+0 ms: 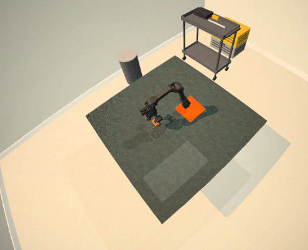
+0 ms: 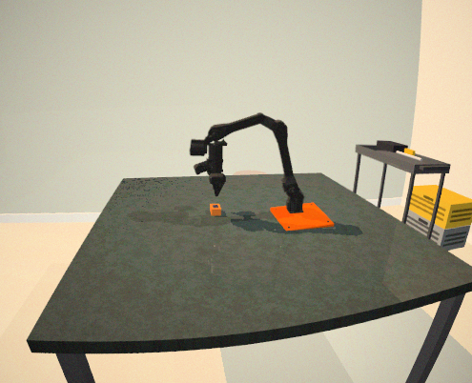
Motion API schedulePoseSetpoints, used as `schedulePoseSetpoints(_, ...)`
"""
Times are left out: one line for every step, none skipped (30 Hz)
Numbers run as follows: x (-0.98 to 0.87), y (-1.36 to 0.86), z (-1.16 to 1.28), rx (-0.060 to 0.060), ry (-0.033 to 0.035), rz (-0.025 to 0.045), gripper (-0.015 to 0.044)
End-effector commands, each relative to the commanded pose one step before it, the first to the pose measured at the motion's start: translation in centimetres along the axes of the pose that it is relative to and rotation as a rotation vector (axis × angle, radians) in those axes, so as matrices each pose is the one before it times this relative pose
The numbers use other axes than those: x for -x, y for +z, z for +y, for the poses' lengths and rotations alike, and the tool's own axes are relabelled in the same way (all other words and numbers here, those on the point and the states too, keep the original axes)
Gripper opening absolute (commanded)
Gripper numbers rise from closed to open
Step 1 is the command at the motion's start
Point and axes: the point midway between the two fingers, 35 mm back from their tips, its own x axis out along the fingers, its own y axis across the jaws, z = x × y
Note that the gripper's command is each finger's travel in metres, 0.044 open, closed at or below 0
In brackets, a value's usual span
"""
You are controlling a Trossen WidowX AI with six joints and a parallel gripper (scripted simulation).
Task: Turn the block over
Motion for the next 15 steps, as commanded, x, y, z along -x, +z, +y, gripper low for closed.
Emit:
schedulePoseSetpoints(-0.602,0.121,-0.032,0.0189,0.00741,0.00017,0.044)
schedulePoseSetpoints(-0.976,0.006,-0.027,0.0,0.00004,-0.00001,0.044)
schedulePoseSetpoints(-0.973,-0.028,-0.02,0.0,0.00004,0.00002,0.044)
schedulePoseSetpoints(-0.581,-0.034,-0.009,0.0,0.00003,0.00003,0.044)
schedulePoseSetpoints(-0.193,-0.014,-0.002,0.0,0.00001,0.00001,0.044)
schedulePoseSetpoints(0.0,0.0,0.0,0.0,0.0,0.0,0.044)
schedulePoseSetpoints(0.0,0.0,0.0,0.0,0.0,0.0,0.044)
schedulePoseSetpoints(-0.121,-0.001,-0.01,0.0,0.0,0.0,0.044)
schedulePoseSetpoints(-0.362,-0.006,-0.028,0.0,0.0,0.00001,0.044)
schedulePoseSetpoints(-0.541,-0.017,-0.04,0.0,0.0,0.00002,0.044)
schedulePoseSetpoints(-0.36,-0.017,-0.026,0.0,0.0,0.00002,0.044)
schedulePoseSetpoints(-0.12,-0.007,-0.008,0.0,0.0,0.00001,0.044)
schedulePoseSetpoints(0.0,0.0,0.0,0.0,0.0,0.0,0.044)
schedulePoseSetpoints(-0.027,0.001,0.0,0.0,0.0,0.0,0.044)
schedulePoseSetpoints(-0.082,0.004,-0.001,0.0,0.0,0.0,0.044)
